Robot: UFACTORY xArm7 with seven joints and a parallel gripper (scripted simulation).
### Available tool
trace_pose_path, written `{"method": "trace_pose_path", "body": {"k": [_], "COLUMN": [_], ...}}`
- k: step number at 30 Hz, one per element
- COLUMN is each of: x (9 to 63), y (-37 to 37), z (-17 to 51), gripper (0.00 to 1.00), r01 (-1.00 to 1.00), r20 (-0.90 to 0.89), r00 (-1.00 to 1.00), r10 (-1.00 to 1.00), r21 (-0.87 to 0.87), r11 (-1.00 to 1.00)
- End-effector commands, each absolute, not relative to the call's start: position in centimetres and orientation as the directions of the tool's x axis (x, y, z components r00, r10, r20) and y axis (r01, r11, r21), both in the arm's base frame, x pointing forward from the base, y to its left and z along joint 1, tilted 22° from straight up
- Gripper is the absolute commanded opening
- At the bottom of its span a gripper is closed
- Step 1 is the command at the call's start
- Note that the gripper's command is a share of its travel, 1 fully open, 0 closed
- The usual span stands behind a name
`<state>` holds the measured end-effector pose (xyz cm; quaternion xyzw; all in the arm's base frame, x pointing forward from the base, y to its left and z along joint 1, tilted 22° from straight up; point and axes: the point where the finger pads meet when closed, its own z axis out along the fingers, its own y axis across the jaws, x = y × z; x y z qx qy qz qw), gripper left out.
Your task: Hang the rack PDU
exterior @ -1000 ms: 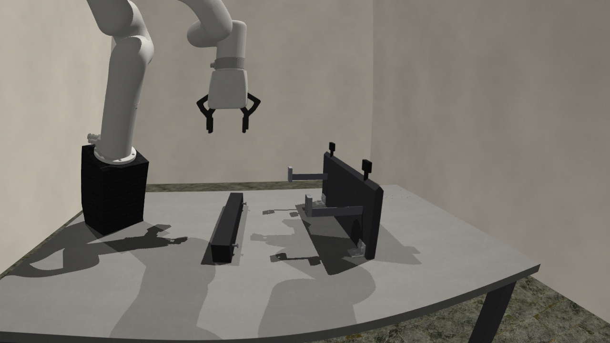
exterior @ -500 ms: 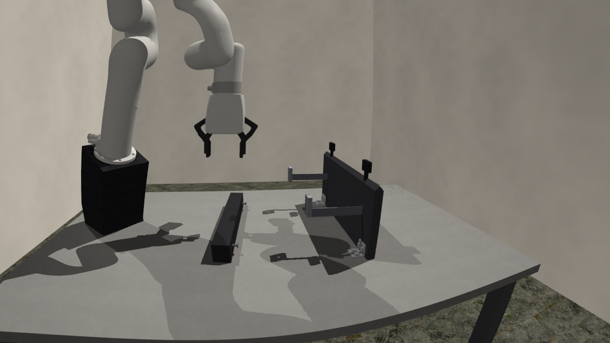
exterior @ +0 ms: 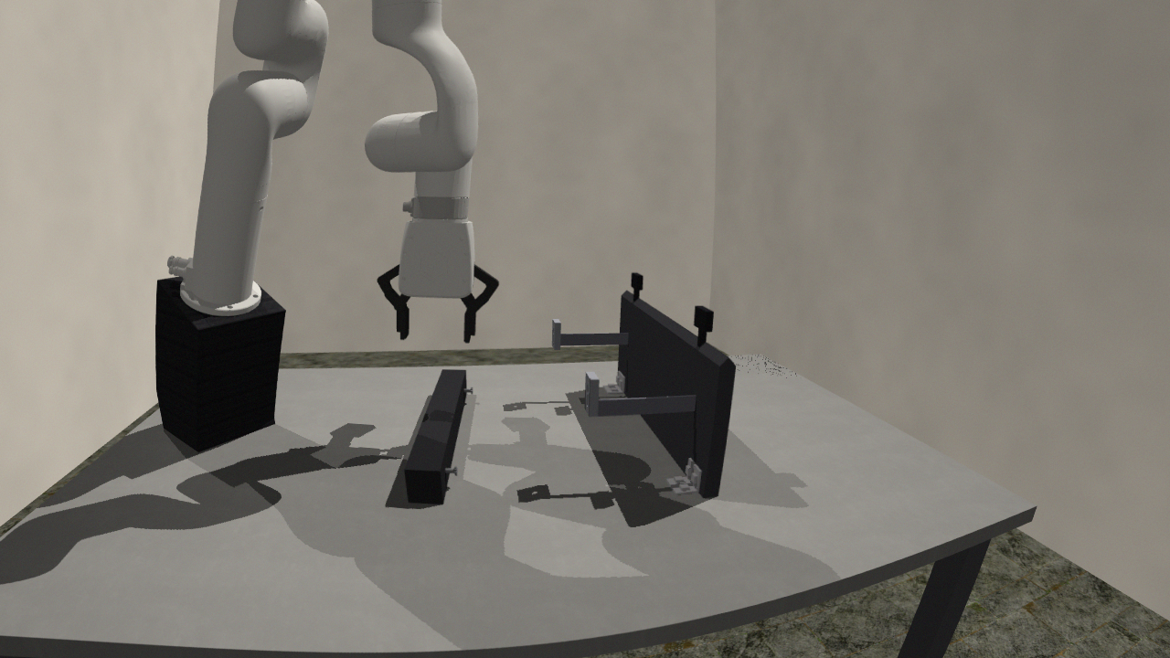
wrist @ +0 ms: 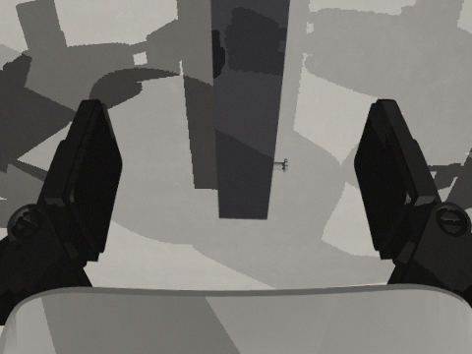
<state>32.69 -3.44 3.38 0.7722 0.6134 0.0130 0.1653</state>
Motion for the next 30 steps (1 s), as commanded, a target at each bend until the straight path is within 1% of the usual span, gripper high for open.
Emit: {"method": "trace_pose_path", "body": {"k": [1, 14, 30], "x": [33.6, 34.1, 34.3], "y": [-3.9, -4.5, -4.7], "z": [1.8, -0.2, -0.9], "gripper": [0.97, 0.97, 0.97], "r01": [0.933, 0.933, 0.933], "r20": [-0.198, -0.198, -0.198], "r00": [0.255, 0.255, 0.255], "r10": [0.947, 0.947, 0.947], "r21": [0.309, 0.309, 0.309], "r11": [-0.187, -0.187, -0.187]}}
